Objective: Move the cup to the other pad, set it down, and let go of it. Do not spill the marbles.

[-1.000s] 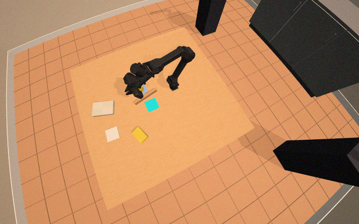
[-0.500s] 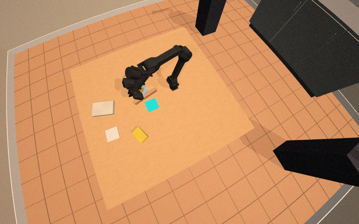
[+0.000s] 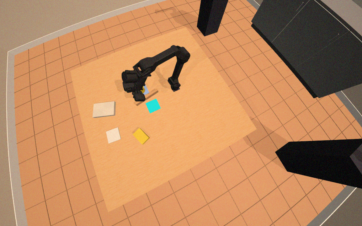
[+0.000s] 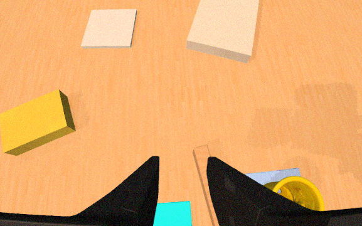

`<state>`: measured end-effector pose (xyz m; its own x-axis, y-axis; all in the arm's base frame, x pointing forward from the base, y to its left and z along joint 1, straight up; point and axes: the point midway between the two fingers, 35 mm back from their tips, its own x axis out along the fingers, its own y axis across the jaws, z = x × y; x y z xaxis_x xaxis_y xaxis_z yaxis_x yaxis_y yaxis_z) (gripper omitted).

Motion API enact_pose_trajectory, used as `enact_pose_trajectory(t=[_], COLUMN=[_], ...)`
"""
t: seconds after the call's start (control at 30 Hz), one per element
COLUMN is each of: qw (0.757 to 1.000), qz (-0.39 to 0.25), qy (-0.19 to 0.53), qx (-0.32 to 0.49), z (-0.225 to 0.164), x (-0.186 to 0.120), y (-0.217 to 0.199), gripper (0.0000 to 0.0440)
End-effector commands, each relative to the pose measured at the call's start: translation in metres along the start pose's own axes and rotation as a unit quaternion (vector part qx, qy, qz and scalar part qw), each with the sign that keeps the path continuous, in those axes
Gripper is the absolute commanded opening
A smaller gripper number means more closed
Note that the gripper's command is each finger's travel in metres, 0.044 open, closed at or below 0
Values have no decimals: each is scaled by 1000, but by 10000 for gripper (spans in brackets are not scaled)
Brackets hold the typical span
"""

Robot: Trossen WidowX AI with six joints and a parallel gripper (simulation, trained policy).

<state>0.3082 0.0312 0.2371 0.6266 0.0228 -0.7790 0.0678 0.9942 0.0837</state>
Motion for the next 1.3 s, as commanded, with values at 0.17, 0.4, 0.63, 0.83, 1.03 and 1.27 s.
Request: enact_pose_trajectory(t=[0.17,0.4,0.63,0.83,1.03,1.27], qw=[997,992,983,974,963,950], qz=[-17,-31,-45,-54,-61,-67], qy=[71,123,173,215,255,295], qx=[-13,-25,-41,-55,-67,-78], z=[-10,-17,-23,-30,-39,-49], x=[1,3,6,12,19,28], y=[-6,-15,-25,-37,-49,-63], gripper=[133,130,121,123,126,131])
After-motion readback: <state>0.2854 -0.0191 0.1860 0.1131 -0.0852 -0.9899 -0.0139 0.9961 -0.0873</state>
